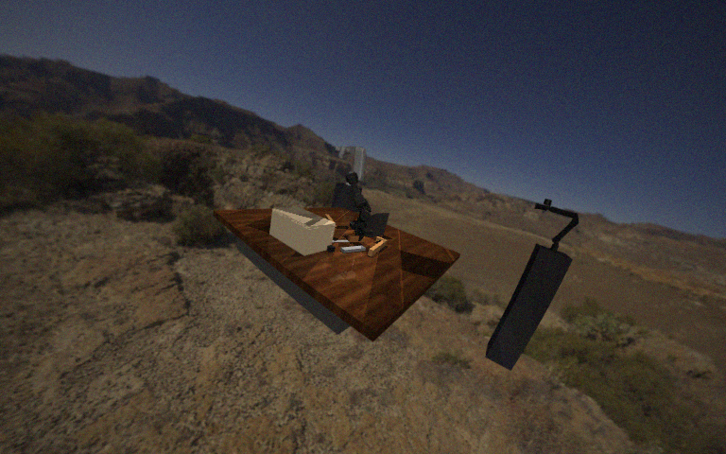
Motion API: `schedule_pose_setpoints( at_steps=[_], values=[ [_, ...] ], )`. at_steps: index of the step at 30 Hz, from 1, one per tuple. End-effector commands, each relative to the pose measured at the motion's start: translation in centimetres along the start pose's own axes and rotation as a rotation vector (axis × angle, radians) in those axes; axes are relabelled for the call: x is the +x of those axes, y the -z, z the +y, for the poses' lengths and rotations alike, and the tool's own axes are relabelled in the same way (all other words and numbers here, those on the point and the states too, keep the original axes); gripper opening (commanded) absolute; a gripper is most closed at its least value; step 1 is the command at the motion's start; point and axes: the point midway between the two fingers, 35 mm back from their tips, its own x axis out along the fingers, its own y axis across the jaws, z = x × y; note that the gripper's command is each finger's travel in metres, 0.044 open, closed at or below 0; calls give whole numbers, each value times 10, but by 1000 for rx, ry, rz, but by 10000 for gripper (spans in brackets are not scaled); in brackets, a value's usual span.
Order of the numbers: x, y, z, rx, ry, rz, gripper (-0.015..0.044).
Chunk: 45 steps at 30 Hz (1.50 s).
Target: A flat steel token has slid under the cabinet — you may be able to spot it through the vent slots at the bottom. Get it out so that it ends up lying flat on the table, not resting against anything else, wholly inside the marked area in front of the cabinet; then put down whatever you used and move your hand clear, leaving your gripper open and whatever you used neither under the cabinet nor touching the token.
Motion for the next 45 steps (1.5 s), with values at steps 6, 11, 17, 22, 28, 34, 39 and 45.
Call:
schedule_pose_setpoints(
  at_steps=[6, 11, 17, 22, 28, 34, 39, 45],
  values=[
    [0, 3, 1, 5, 1, 0, 0],
    [-1, 3, 1, 38, 1, 1, 0],
    [-1, 3, 1, 84, 2, 1, 0],
    [-1, 3, 1, 122, 2, 2, 0],
    [-2, 3, 0, 168, 3, 2, 0],
    [-2, 1, -3, 175, 3, 3, 0],
    [-2, -2, -8, 183, 4, 3, 0],
    [-2, -7, -15, 190, 5, 3, 0]
  ],
)
